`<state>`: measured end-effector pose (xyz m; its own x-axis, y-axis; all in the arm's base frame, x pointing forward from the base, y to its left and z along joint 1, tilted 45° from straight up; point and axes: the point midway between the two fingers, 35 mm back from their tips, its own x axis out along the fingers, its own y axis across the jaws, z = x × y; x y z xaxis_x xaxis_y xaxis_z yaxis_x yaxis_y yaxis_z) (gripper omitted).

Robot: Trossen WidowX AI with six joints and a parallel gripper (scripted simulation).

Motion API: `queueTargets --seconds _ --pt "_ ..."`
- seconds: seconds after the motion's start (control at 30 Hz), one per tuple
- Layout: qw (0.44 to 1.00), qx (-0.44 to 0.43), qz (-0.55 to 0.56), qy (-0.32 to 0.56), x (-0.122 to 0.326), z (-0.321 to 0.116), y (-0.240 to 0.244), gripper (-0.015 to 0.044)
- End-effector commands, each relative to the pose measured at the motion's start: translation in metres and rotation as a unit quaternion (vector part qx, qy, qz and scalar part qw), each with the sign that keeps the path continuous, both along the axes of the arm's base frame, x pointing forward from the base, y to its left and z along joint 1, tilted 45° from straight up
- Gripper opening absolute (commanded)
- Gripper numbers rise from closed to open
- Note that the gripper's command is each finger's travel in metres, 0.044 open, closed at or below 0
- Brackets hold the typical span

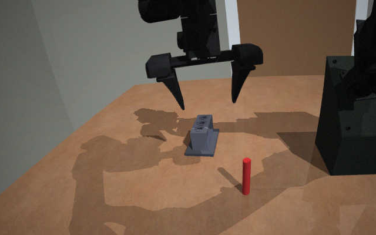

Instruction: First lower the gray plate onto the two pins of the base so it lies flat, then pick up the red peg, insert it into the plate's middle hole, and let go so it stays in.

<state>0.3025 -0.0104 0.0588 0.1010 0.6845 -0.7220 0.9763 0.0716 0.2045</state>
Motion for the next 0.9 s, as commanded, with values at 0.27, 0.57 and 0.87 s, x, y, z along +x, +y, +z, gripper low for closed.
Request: queueTargets --seconds 0.27,0.57,0.87 --pt "0.994 -0.001 0.083 -0.074 -0.063 0.036 0.058 0.044" --pt "0.994 0.0 0.083 -0.075 -0.059 0.008 0.086 0.044" --pt "0.994 0.0 0.083 -0.075 -0.056 -0.005 0.097 0.044"
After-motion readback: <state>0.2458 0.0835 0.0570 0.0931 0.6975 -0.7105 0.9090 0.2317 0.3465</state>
